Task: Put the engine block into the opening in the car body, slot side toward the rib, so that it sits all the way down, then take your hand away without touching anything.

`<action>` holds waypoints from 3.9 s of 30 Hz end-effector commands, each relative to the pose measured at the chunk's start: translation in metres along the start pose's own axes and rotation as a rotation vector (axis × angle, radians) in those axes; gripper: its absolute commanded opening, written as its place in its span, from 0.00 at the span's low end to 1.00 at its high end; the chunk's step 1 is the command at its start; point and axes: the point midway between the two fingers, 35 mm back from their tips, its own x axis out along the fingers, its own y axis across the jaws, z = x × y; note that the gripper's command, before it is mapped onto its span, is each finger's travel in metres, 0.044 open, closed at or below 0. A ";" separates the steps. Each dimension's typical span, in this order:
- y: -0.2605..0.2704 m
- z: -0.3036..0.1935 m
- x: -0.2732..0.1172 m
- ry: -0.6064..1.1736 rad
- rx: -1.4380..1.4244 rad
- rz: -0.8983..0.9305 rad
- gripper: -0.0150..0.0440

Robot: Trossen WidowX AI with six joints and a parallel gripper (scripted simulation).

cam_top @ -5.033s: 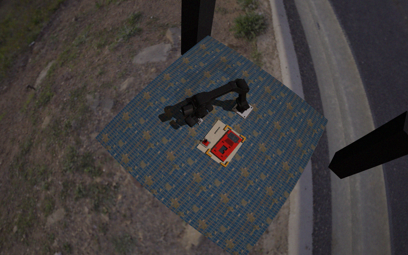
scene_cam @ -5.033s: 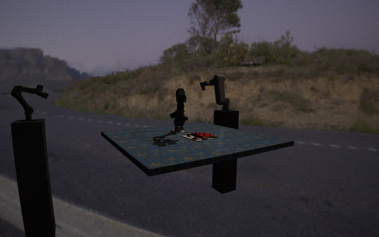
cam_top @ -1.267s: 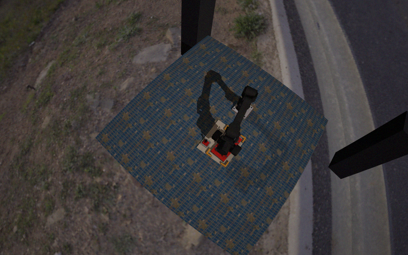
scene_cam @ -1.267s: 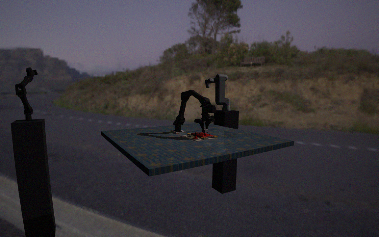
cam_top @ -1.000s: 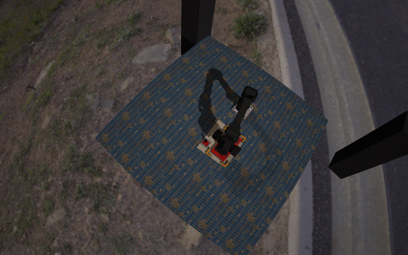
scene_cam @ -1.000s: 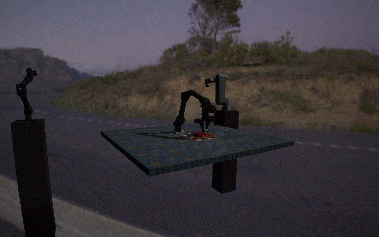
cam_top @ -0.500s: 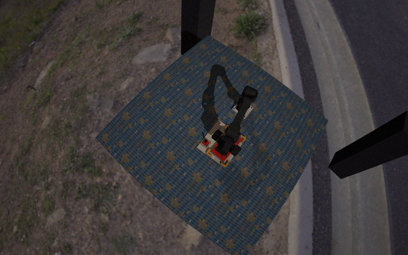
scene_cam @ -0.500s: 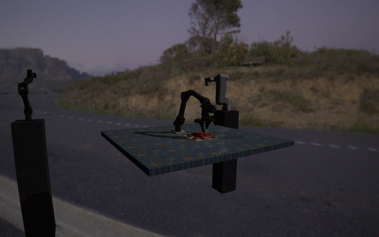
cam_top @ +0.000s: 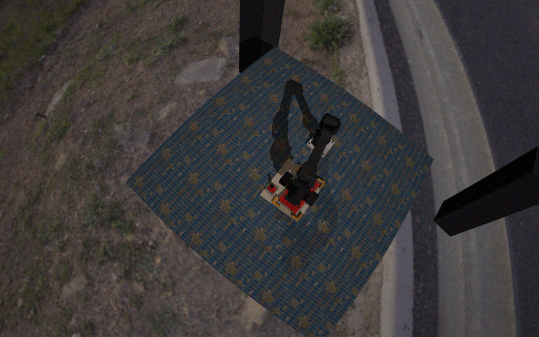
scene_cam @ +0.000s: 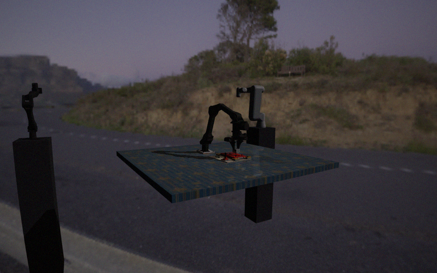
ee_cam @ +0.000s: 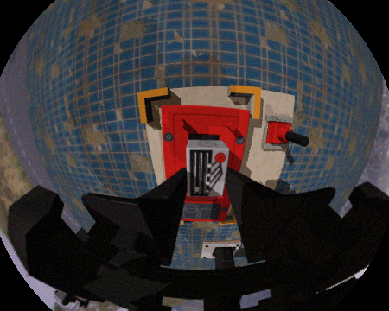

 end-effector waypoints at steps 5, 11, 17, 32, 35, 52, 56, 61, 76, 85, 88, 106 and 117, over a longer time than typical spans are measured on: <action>-0.001 0.000 0.001 0.000 0.151 -0.005 0.52; -0.001 0.000 0.003 0.000 0.098 -0.005 0.52; -0.001 0.000 0.004 0.001 -0.008 -0.005 0.52; -0.001 0.000 0.008 0.000 0.060 -0.005 0.52; -0.001 0.000 0.008 0.001 0.055 -0.005 0.52; -0.001 0.000 0.012 0.001 0.041 -0.005 0.52; -0.001 0.000 0.013 0.001 0.043 -0.005 0.52; -0.001 0.000 0.014 0.001 0.046 -0.005 0.52; -0.001 0.000 0.017 0.001 0.055 -0.005 0.52; -0.001 0.000 0.019 0.001 0.054 -0.005 0.52; -0.001 0.000 0.019 0.001 0.054 -0.005 0.52; -0.001 0.000 0.023 0.001 0.053 -0.005 0.52; -0.001 0.000 0.025 0.001 0.053 -0.005 0.52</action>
